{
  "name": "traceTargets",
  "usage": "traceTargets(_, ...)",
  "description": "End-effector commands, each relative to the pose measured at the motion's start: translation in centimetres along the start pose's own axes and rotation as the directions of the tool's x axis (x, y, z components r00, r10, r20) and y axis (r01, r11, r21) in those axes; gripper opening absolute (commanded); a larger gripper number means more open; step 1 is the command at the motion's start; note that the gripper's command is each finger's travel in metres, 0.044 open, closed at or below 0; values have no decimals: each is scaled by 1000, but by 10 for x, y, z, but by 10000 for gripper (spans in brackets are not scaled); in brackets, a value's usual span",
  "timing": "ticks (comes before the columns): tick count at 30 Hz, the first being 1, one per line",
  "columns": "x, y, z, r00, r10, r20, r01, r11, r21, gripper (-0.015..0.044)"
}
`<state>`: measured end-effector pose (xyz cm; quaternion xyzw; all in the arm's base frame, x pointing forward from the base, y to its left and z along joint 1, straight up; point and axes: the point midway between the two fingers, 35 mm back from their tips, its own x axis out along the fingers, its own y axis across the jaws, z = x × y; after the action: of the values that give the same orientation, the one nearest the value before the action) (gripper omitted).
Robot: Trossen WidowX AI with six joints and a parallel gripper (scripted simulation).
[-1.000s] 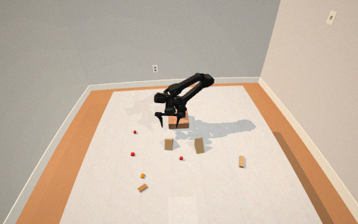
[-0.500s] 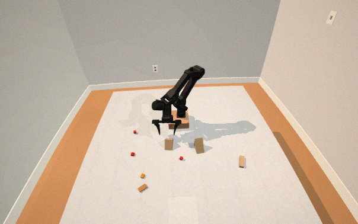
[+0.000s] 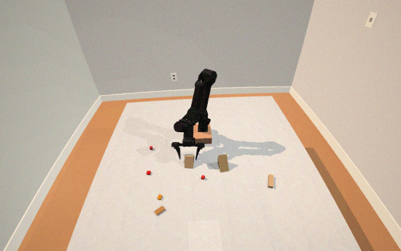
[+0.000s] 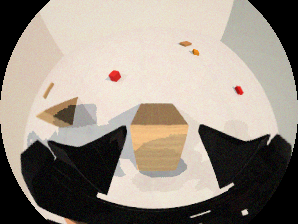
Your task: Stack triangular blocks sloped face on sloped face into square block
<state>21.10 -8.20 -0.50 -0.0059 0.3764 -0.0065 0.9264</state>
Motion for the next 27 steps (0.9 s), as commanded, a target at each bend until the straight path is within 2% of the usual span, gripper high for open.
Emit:
traceTargets(1, 7, 6, -4, 1000, 2, -2, -2, 1000, 13, 440)
traceTargets(27, 6, 7, -5, 1000, 2, -1, -2, 1000, 13, 440)
